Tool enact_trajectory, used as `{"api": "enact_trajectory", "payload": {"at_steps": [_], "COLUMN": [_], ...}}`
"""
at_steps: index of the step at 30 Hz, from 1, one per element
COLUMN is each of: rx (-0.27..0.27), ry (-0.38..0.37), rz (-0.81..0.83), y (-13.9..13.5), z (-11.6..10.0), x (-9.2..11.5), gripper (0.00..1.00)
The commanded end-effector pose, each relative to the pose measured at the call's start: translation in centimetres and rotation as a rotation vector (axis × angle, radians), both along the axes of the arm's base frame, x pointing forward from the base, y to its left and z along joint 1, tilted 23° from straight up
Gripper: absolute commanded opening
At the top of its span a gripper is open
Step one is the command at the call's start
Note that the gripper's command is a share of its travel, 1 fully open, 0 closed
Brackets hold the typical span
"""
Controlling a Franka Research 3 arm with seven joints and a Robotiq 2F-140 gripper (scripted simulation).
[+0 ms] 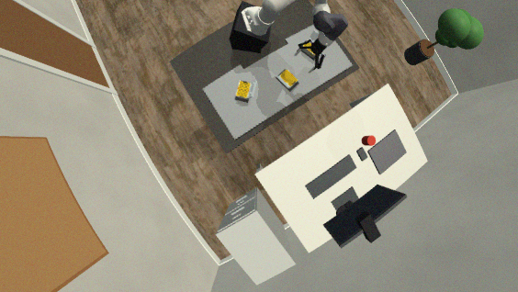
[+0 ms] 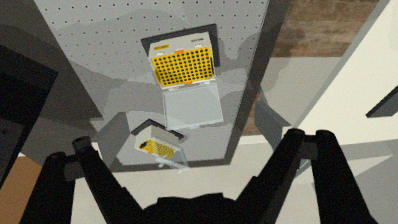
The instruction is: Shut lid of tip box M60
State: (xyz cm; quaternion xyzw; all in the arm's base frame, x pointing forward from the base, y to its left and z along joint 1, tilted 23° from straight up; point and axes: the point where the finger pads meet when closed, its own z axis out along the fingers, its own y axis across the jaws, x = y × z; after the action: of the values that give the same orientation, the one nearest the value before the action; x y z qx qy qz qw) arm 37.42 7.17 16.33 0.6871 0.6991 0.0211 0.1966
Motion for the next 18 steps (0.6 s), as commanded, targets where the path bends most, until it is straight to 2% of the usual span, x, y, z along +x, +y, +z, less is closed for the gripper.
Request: {"api": "enact_trajectory", "payload": {"at_steps": [1, 12, 18], "rx": [-0.023, -0.023, -0.023], "ry": [-0.019, -0.019, -0.019], "rz": [0.121, 0.121, 0.121], "y": [0.6, 0.6, 1.4], "z": [0.4, 0.4, -2.4], "x": [0.7, 0.7, 1.5], "gripper": [1.0, 1.0, 1.0]}}
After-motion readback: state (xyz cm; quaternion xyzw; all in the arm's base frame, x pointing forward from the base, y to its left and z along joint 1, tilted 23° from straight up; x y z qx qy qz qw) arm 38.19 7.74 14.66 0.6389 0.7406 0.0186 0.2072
